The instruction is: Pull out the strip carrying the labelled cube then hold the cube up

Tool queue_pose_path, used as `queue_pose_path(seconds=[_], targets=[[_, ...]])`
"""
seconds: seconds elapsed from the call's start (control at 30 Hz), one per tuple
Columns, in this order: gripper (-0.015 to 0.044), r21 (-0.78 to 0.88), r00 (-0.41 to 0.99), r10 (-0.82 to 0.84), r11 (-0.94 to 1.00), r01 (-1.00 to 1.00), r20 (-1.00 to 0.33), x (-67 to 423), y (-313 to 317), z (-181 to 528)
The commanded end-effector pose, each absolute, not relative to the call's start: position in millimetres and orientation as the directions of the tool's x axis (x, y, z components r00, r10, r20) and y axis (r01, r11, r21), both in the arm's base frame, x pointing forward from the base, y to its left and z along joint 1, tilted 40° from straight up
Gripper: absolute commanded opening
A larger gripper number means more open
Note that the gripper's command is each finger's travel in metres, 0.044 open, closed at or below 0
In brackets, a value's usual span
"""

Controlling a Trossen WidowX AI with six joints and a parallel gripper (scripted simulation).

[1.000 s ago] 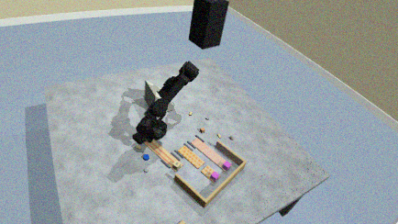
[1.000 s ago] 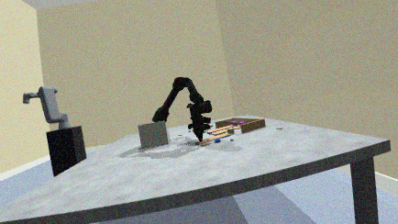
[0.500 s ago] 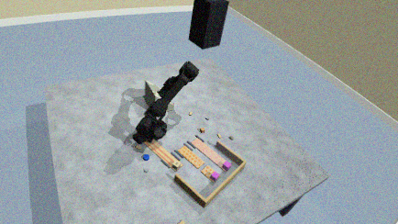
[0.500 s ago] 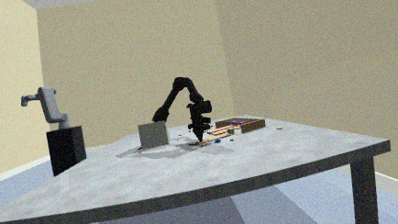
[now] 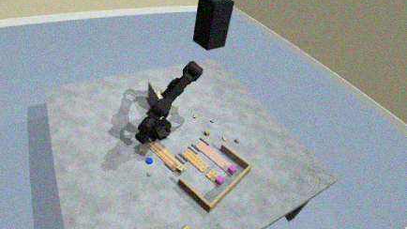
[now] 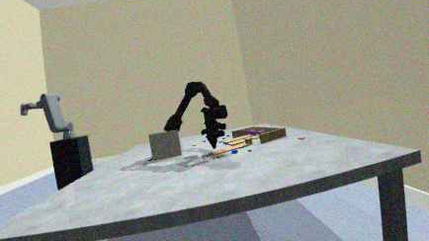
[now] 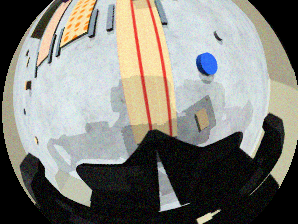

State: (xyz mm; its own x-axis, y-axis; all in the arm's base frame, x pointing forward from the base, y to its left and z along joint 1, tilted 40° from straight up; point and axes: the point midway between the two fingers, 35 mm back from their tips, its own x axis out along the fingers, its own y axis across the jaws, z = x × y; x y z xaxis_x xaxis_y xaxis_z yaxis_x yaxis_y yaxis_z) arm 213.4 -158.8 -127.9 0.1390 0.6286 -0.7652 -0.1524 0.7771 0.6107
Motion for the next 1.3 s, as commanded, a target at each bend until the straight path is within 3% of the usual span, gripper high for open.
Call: queue_pose_path(seconds=[0.0, 0.07, 0.2, 0.63, 1.27], targets=[[0.0, 0.599, 0.141, 0.619, 0.785, -0.159, -0.773, 215, -175, -114], [0.0, 0.599, 0.141, 0.619, 0.785, -0.159, -0.773, 215, -175, -114], [0.0105, 0.561, 0.142, 0.619, 0.77, -0.305, -0.773, 236, -175, -110], [0.044, 0.558, 0.144, 0.619, 0.768, -0.315, -0.772, 278, -179, -96], [0.044, 0.557, 0.146, 0.62, 0.768, -0.317, -0.771, 342, -186, -74]])
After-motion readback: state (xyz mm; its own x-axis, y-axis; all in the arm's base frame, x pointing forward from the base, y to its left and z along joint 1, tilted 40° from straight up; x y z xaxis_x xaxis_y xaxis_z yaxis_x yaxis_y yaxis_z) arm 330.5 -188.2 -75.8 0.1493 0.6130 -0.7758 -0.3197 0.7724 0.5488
